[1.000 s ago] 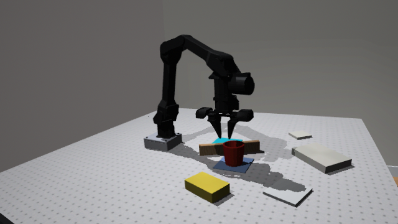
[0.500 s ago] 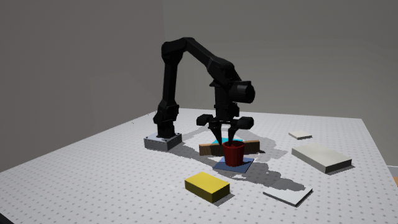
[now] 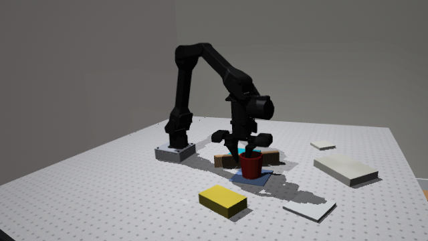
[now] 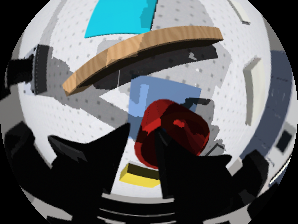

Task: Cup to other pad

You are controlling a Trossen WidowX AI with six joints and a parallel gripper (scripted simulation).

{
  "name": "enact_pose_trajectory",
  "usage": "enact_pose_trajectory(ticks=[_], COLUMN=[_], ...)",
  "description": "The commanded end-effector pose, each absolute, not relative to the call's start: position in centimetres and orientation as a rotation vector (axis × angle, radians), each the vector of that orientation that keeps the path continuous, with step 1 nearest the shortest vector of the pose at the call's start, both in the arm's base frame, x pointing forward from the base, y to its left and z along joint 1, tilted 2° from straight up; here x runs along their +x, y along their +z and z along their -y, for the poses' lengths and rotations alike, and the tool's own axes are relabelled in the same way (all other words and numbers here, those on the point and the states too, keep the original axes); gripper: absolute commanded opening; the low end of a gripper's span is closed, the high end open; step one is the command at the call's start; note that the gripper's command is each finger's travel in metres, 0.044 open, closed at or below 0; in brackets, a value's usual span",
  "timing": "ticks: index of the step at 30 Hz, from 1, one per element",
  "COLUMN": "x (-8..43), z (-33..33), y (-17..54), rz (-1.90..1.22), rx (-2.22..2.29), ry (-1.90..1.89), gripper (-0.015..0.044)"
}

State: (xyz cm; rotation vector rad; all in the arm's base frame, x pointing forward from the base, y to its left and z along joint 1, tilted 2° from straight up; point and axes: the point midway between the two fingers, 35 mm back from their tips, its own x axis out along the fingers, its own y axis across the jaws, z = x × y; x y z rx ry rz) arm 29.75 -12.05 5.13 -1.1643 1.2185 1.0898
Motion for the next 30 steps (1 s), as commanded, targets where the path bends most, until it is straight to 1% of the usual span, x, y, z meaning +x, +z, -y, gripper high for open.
enact_pose_trajectory(ticks=[1, 5, 8, 18, 24, 30], x=[29.6, 29.6, 29.7, 29.7, 29.7, 29.7], z=[11.9, 11.9, 12.0, 12.0, 12.0, 12.1], y=[4.6, 4.6, 4.8, 4.8, 5.1, 7.1], rz=[-1.217, -1.217, -1.219, -1.219, -1.219, -1.219], rx=[-1.161, -1.161, -1.163, -1.163, -1.163, -1.163], ry=[1.094, 1.094, 1.092, 1.092, 1.092, 1.092], gripper=[0.0148, 0.0148, 0.0069, 0.0002, 0.0, 0.0])
